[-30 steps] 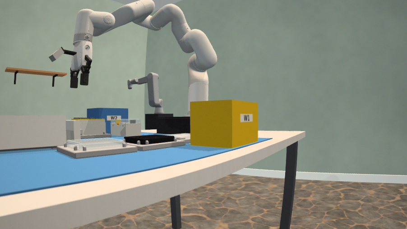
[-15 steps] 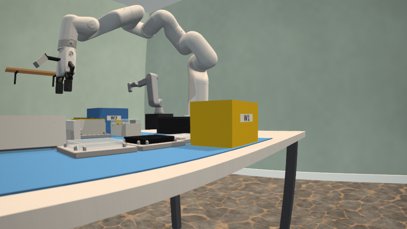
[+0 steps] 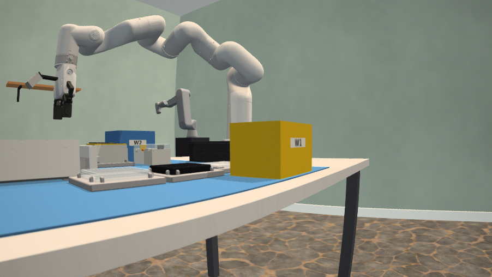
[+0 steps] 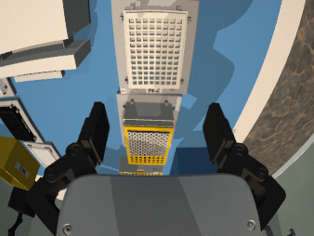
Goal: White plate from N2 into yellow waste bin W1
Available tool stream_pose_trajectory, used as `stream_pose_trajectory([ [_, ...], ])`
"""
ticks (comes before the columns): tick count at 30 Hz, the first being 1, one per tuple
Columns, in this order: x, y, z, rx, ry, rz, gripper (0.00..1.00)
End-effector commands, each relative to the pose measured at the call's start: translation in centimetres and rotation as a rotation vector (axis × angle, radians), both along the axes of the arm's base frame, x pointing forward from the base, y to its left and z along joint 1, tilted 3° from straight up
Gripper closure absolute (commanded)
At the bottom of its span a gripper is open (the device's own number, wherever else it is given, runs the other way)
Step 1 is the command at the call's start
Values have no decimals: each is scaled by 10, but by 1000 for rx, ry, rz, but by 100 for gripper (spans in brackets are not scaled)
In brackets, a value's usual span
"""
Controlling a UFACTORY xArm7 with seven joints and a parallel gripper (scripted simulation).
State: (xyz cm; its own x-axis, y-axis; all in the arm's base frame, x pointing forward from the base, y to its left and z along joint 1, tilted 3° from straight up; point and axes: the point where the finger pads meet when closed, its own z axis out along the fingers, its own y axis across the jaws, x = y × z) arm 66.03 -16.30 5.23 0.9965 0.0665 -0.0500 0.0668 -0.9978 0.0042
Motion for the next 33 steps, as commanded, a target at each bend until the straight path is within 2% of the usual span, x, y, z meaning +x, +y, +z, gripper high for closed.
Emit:
stream_pose_trajectory([
  [1, 4, 0, 4, 0, -2, 1, 0],
  [12, 4, 0, 4, 0, -2, 1, 0],
  [33, 2, 0, -27, 0, -2, 1, 0],
])
